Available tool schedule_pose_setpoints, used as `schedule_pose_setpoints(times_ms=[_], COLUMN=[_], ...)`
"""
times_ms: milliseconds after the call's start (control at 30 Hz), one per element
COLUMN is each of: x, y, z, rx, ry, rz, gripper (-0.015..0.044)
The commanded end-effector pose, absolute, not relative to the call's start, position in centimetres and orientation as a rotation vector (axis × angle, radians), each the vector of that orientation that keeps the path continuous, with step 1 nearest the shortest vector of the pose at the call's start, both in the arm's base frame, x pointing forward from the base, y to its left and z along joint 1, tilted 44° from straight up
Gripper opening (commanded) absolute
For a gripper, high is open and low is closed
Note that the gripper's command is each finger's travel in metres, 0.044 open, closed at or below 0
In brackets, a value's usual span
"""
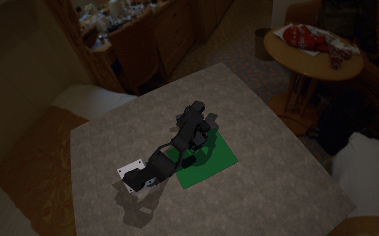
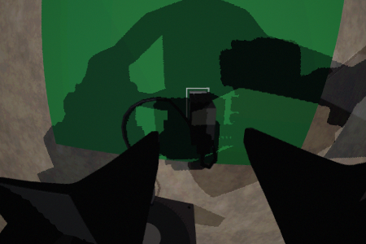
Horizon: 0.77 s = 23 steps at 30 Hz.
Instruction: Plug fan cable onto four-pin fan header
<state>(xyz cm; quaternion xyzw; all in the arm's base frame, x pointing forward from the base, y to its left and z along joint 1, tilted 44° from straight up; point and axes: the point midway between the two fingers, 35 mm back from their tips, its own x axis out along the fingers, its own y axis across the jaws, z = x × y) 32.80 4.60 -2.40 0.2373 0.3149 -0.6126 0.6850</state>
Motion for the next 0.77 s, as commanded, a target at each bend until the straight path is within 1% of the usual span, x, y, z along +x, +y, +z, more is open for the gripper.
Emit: schedule_pose_setpoints(times_ms=[0,67,300,733], x=[32.6,32.7,32.7,32.6], y=[4.8,4.1,-3.7,-3.9], z=[-2.0,-1.2,6.2,6.4], rx=[0.535,0.536,0.531,0.531], ry=[0.708,0.709,0.705,0.705], rz=[-1.388,-1.387,-1.389,-1.389], gripper=[0.026,0.026,0.026,0.026])
